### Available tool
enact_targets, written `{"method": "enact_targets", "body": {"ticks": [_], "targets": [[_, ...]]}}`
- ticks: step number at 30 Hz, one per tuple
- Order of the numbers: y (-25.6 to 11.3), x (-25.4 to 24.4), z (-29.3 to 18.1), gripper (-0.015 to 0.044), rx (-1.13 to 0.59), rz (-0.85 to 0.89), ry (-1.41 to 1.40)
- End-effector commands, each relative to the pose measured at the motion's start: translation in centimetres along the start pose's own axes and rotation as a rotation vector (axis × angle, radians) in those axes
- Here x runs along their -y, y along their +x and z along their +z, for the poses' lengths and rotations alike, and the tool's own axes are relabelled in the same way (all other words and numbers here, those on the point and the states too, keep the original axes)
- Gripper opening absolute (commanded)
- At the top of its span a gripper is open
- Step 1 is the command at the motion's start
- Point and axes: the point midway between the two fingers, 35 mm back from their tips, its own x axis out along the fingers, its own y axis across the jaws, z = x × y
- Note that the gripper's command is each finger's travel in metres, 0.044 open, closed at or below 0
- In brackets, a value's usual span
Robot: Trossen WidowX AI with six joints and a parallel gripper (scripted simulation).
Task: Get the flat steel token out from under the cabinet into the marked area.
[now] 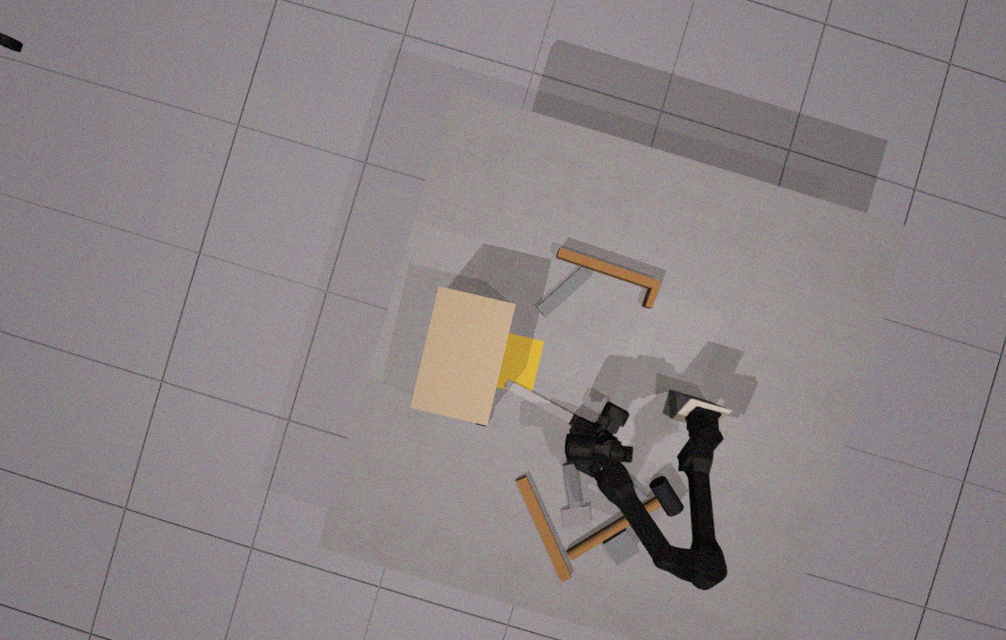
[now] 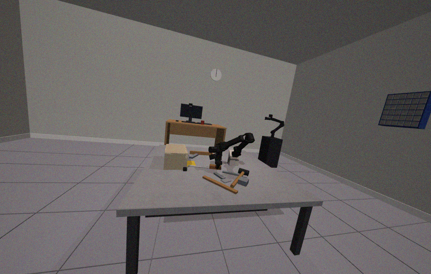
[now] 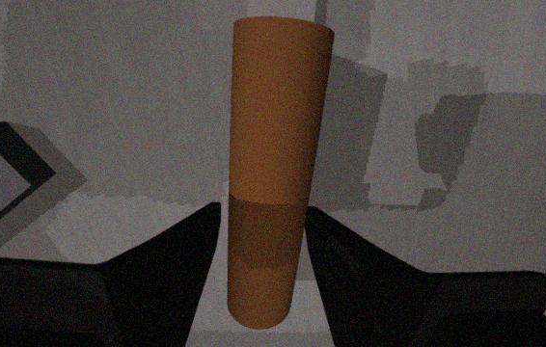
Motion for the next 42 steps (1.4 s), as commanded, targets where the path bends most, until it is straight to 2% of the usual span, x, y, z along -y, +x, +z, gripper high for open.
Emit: {"method": "enact_targets", "body": {"ticks": [1,8,11,12,42], "targets": [[0.0,0.0,0.1,0.0132,0.001,0.000,-0.002],[0.0,0.0,0.1,0.0085,0.001,0.000,-0.002],[0.0,0.0,0.1,0.0006,0.001,0.000,-0.002],[0.0,0.0,0.1,0.0000,0.001,0.000,-0.002],[0.0,-0.1,3.0,0.0000,0.000,0.003,-0.020]]}}
